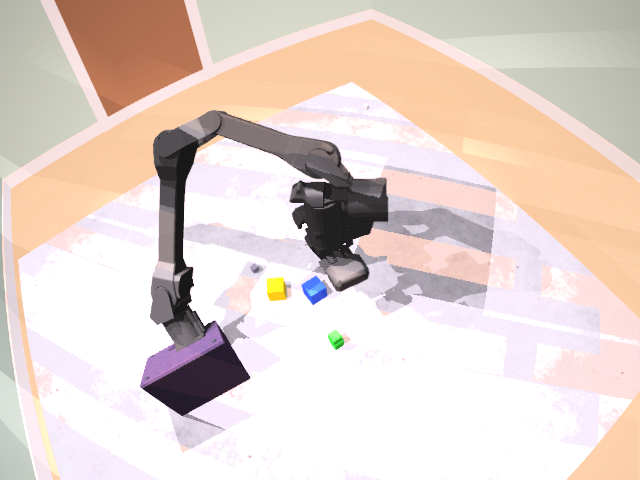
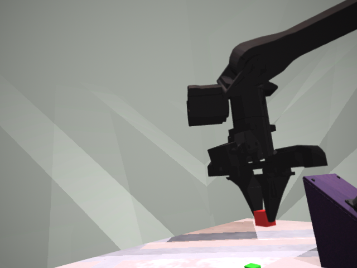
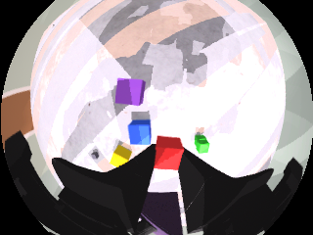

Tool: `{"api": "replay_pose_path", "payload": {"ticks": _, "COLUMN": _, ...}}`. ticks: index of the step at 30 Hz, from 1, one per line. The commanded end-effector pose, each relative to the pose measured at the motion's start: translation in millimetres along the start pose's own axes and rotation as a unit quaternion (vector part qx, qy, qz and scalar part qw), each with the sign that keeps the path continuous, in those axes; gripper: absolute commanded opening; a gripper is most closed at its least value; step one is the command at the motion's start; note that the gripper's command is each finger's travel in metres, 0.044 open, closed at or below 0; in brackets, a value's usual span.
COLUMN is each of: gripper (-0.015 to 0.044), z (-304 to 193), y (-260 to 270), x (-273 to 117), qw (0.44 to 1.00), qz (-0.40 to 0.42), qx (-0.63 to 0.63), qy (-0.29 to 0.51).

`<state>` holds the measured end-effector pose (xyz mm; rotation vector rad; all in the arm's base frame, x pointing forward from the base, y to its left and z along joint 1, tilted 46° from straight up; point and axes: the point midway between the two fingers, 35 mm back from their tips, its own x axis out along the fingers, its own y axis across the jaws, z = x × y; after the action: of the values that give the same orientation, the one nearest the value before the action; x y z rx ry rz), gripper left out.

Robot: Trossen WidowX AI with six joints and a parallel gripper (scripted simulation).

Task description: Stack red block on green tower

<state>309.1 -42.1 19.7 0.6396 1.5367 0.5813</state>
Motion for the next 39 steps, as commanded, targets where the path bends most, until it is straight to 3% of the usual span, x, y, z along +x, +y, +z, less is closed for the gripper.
{"api": "replay_pose_path", "payload": {"ticks": 1, "gripper": 0.0, "z": -13.2, "y": -28.6, "x": 1.0, "qw": 1.0, "qz": 0.0, "qx": 0.006, "qy": 0.003}}
{"api": "replay_pose_path", "payload": {"ticks": 11, "gripper": 0.0, "z": -47.2, "y": -84.3, "x": 3.5, "qw": 1.0, "qz": 0.003, "qx": 0.005, "qy": 0.005}}
{"api": "replay_pose_path", "payload": {"ticks": 39, "gripper": 0.0, "z": -46.0, "y": -86.8, "x": 81.8, "qw": 1.0, "qz": 0.005, "qx": 0.005, "qy": 0.004}}
